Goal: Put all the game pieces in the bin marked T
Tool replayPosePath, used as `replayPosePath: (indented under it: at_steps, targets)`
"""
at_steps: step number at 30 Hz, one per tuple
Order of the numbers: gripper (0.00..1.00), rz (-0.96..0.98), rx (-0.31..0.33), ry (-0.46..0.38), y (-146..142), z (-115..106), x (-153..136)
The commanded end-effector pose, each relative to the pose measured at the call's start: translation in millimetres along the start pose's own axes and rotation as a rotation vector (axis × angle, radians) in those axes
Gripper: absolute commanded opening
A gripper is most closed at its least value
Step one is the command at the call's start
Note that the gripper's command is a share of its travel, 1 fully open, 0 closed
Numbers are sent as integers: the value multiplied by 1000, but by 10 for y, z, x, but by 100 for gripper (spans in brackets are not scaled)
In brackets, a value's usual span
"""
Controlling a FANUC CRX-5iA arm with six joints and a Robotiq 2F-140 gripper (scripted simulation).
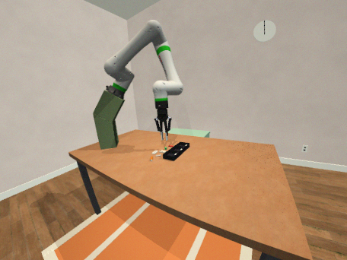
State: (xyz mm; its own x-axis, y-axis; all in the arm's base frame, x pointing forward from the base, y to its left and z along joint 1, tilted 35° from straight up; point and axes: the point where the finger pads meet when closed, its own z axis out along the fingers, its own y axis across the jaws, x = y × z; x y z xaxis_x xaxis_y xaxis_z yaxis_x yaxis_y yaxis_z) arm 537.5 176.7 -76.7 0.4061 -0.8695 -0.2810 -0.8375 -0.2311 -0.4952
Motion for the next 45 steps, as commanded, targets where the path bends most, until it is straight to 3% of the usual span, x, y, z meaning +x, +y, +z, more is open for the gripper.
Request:
replayPosePath:
  at_steps: [1, 27, 45]
  targets:
    - [19, 0, 0, 0, -5, -1, 0]
    - [19, 0, 0, 0, -16, -1, -4]
    - [19, 0, 0, 0, -19, 639, -3]
